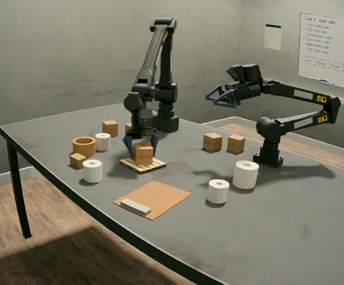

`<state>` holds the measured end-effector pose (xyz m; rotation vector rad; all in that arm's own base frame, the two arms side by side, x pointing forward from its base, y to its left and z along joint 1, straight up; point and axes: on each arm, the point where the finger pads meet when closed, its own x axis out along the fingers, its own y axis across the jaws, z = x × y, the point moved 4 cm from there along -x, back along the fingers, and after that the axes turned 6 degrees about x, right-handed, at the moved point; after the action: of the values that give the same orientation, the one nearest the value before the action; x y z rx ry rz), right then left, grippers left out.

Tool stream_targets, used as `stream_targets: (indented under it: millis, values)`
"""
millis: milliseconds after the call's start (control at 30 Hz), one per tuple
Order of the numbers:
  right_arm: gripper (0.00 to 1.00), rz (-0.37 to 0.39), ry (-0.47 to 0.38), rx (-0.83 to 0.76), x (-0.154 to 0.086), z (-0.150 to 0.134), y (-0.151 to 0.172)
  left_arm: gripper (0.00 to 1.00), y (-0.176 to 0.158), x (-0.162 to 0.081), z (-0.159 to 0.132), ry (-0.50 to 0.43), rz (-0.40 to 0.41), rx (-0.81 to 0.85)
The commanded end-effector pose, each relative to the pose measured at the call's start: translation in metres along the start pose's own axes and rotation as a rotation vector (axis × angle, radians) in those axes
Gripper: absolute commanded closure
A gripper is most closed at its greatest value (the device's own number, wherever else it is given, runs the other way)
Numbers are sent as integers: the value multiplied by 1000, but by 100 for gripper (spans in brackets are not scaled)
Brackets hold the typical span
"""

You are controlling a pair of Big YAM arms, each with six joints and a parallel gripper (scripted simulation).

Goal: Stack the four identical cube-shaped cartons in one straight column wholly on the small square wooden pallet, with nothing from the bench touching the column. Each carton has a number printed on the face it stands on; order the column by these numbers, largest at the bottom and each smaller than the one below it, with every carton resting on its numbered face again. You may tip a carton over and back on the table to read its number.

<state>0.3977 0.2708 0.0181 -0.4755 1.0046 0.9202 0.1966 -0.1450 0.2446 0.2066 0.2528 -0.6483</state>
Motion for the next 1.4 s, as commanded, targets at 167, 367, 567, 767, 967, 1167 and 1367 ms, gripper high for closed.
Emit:
stream_targets:
  millis: [167, 367, 567, 767, 967, 1167, 1367]
  values:
    - [17, 2, 13, 2, -14, -16, -5, 0, 2, -1, 8, -24, 7, -13]
    - [17, 3, 13, 0, -25, -16, -4, 0, 2, -1, 8, -24, 7, -13]
    - [17, 5, 16, -1, -35, -16, 6, 0, 2, -1, 8, -24, 7, -13]
    - [17, -3, 0, -2, -94, -11, 1, 0, 2, -1, 8, -24, 7, -13]
    - [17, -33, -58, -23, -154, 20, -10, 0, 2, -1, 8, -24, 7, -13]
    - [17, -2, -15, -16, -149, 10, 0, 0, 2, -1, 8, -24, 7, -13]
    - [17, -6, -21, -9, -151, 9, 2, 0, 2, -1, 8, -24, 7, -13]
